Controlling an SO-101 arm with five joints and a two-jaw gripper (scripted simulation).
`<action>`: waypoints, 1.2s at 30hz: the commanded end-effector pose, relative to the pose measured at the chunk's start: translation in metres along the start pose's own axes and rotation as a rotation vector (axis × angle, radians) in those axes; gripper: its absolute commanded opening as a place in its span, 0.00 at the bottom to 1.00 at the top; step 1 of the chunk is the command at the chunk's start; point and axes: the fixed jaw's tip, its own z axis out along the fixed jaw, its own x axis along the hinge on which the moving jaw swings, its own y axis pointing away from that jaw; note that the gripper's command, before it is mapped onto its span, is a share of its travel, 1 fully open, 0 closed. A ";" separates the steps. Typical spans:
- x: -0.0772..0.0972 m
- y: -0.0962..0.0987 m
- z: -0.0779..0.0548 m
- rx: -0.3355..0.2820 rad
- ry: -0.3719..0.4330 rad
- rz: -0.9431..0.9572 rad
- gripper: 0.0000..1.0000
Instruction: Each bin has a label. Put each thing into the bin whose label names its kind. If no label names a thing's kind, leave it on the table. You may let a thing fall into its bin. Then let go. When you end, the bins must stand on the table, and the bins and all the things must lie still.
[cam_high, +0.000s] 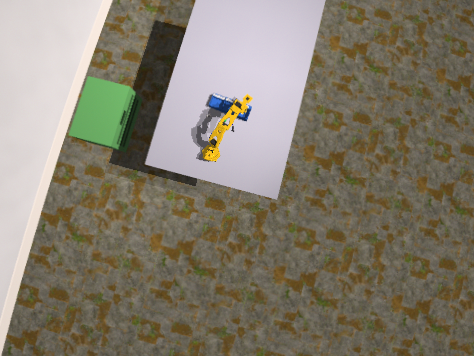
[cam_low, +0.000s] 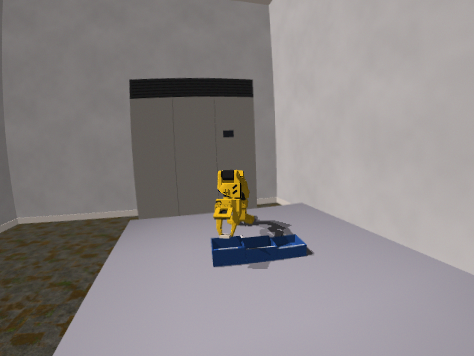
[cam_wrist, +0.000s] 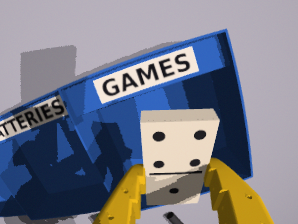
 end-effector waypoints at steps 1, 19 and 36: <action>-0.006 -0.003 -0.007 0.002 -0.044 0.018 0.00; -0.005 -0.003 0.002 0.002 -0.044 0.018 0.00; -0.002 -0.003 0.017 0.002 -0.044 0.018 0.00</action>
